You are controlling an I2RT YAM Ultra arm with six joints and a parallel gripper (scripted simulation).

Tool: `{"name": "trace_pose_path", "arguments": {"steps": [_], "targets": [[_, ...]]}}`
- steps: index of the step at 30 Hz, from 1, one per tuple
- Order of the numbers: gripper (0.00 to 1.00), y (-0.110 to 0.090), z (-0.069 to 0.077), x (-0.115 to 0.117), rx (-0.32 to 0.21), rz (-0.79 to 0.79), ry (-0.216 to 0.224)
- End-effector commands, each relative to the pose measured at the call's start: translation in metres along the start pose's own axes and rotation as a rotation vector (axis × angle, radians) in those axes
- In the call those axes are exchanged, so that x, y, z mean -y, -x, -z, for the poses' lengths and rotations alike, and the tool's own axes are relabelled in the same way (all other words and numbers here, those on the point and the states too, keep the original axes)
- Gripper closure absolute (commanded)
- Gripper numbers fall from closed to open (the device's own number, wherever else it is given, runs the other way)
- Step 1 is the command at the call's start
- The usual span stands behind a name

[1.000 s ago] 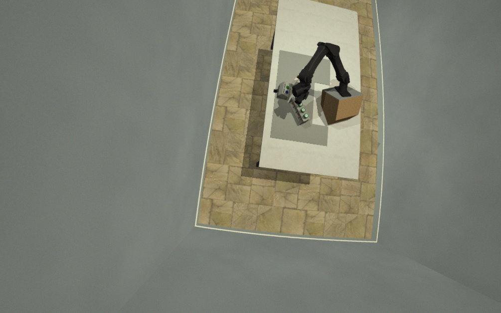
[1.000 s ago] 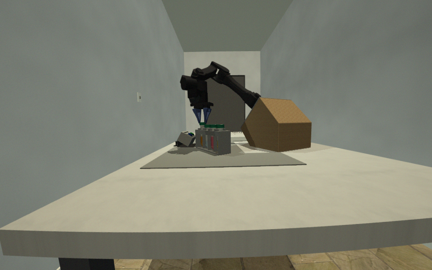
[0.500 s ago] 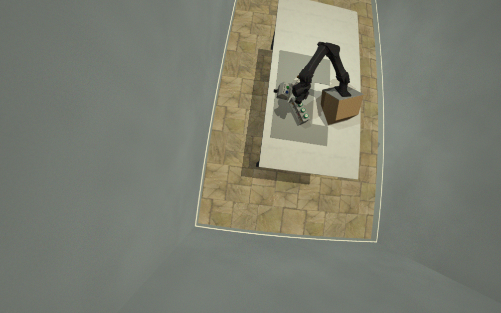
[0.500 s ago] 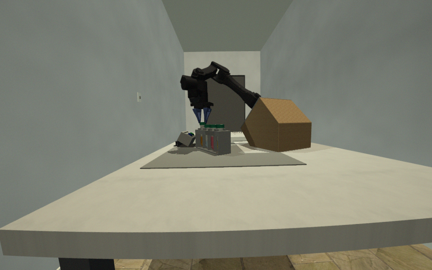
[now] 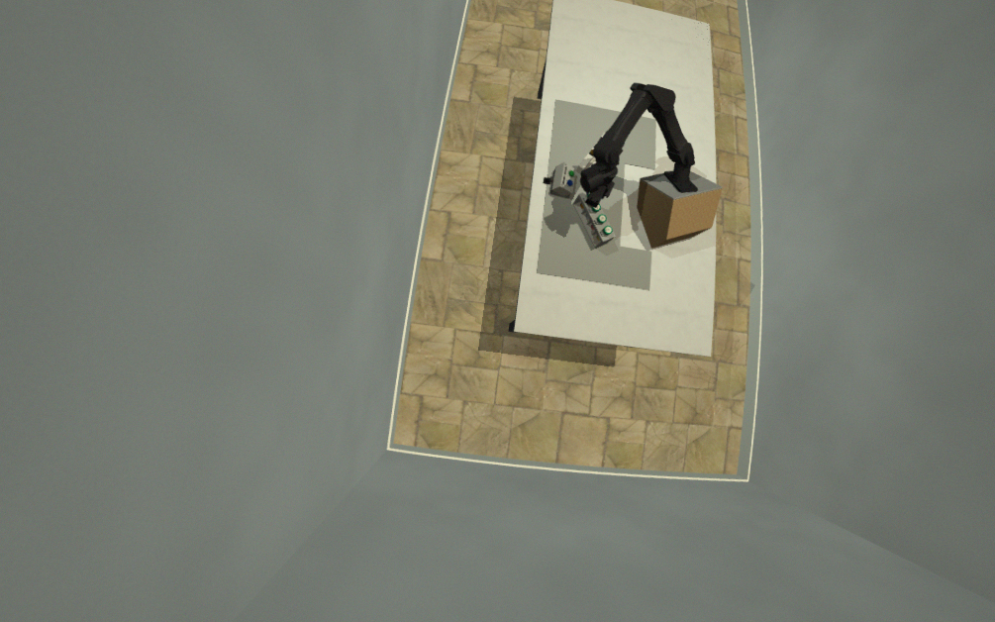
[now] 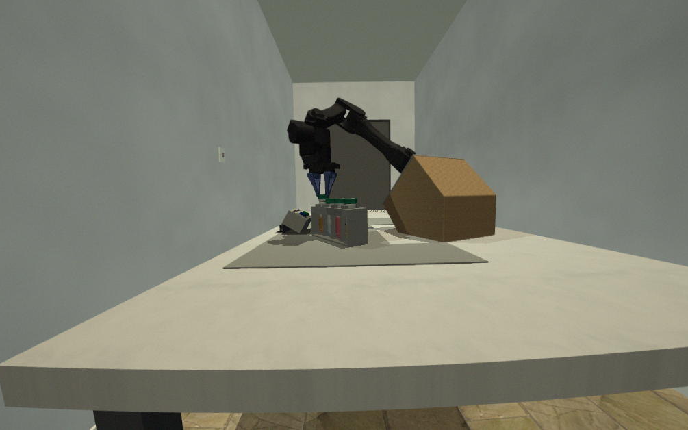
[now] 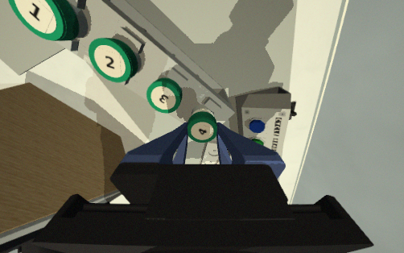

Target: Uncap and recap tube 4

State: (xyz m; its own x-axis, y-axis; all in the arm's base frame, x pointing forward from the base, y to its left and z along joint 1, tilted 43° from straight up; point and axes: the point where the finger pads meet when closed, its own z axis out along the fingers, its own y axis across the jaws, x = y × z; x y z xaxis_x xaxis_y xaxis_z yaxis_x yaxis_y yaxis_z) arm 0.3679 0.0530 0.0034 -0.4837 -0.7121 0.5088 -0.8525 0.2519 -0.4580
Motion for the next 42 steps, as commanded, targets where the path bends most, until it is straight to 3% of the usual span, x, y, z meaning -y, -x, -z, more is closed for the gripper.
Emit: {"name": "trace_pose_path", "arguments": {"steps": [1, 23, 36, 42], "targets": [[1.00, 0.0029, 0.0136, 0.0054, 0.032, -0.001, -0.024], [1.00, 0.0049, 0.0191, 0.0108, 0.039, -0.016, -0.028], [1.00, 0.0089, 0.0106, 0.0041, 0.018, 0.007, -0.014], [1.00, 0.0085, 0.0160, 0.0104, 0.036, -0.010, -0.026]]}}
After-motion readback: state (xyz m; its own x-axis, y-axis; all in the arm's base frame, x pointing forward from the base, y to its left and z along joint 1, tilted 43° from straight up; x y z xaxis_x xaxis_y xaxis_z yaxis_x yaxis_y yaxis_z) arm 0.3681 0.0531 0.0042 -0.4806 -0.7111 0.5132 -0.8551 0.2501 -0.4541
